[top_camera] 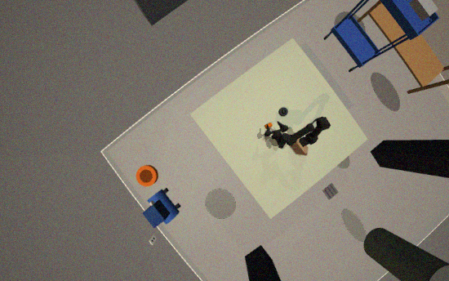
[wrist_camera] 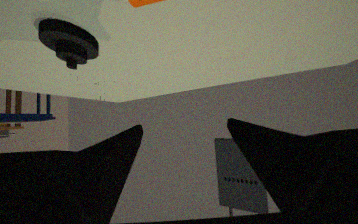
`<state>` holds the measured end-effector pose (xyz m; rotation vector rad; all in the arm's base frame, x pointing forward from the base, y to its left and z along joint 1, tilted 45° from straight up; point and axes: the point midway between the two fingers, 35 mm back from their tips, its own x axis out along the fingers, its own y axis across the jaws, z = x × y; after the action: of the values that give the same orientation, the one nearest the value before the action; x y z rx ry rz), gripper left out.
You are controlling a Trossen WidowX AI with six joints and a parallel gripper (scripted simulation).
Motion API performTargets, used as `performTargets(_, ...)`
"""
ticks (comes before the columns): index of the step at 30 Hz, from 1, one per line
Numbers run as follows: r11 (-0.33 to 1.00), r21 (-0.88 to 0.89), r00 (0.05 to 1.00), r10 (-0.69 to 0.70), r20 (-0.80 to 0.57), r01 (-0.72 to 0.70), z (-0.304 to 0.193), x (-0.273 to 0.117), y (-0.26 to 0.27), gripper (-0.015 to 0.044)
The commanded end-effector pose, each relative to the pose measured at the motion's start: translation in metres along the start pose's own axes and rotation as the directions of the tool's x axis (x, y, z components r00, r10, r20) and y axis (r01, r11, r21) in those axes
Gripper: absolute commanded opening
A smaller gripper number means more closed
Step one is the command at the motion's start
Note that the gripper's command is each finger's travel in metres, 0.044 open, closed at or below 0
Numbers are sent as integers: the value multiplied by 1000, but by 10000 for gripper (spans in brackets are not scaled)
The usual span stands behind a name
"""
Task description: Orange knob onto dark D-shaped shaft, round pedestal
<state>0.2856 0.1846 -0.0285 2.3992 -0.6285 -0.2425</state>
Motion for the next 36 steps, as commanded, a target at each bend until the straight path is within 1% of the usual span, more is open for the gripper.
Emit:
performTargets(1,999,29,1000,19,-5,-19,2,-3,0,440)
performTargets(3,1000,7,1000,15,-4,-15,2,-2,-1,440)
performTargets(4,998,-60,1000,4,-2,-4,1,-1,-5,440)
performTargets(6,952,-302,999,-39,11,41,-2,3,-20,440)
performTargets(8,833,-545,996,-85,34,90,-4,8,-35,440)
performTargets(10,652,-746,989,-129,65,135,-5,12,-49,440)
performTargets(12,422,-891,980,-170,105,169,-5,16,-61,440)
performTargets(14,155,-970,967,-202,152,185,-6,20,-72,440)
performTargets(15,16,-982,960,-217,178,186,-6,22,-76,440)
performTargets(17,-258,-951,942,-240,234,171,-6,25,-83,440)
performTargets(20,-620,-778,907,-264,328,101,-6,29,-89,440)
performTargets(21,-718,-693,893,-268,361,65,-6,30,-90,440)
performTargets(23,-834,-551,863,-270,428,12,-6,32,-90,440)
performTargets(27,-945,-306,822,-263,506,-115,-6,33,-87,440)
performTargets(30,-967,-118,787,-252,564,-225,-6,33,-83,440)
performTargets(33,-934,69,739,-230,633,-350,-7,33,-75,440)
performTargets(36,-853,223,697,-206,686,-472,-9,32,-67,440)
